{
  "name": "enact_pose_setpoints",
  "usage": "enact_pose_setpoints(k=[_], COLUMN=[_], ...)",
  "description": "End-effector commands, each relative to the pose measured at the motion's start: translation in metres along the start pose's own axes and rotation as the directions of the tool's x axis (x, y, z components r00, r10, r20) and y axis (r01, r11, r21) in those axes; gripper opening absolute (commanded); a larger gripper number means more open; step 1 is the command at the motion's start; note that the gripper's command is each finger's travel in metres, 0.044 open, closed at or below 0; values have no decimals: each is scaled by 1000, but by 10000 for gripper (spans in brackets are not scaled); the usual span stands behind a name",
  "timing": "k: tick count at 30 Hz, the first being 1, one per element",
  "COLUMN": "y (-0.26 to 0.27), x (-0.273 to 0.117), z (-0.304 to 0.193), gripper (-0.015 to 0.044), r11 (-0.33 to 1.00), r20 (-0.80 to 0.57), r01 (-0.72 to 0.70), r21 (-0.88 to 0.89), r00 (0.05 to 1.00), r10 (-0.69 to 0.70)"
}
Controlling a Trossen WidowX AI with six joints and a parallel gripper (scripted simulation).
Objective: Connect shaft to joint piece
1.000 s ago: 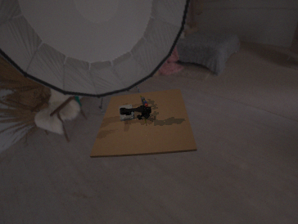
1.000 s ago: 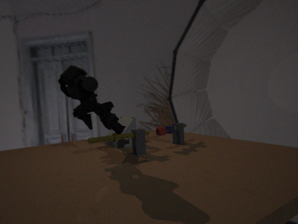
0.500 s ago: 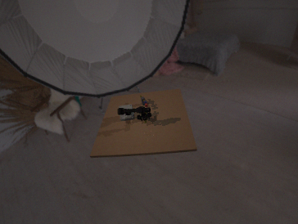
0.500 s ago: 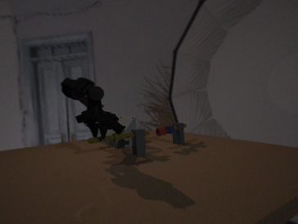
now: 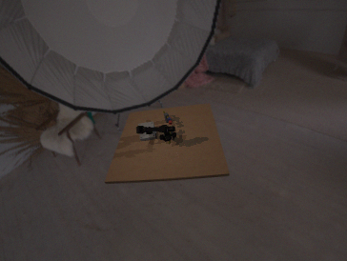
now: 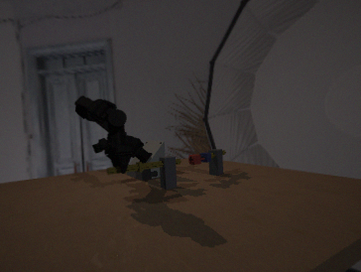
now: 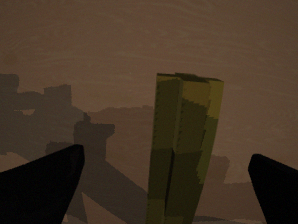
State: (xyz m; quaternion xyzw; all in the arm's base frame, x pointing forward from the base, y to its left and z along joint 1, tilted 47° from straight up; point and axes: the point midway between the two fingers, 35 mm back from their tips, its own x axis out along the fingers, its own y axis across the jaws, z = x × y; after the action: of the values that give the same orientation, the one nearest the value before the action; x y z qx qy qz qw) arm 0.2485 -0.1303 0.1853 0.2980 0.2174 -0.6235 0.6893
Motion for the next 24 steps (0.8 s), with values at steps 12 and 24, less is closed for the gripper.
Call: enact_pose_setpoints(k=[12, 24], y=[-1, -1], x=[22, 22], z=[-1, -1], gripper=[440, 125], r11=[1000, 1000], r20=[1, 1], r01=[2, 2], r21=[-5, -5], r00=[1000, 1000], r10=[-2, -2])
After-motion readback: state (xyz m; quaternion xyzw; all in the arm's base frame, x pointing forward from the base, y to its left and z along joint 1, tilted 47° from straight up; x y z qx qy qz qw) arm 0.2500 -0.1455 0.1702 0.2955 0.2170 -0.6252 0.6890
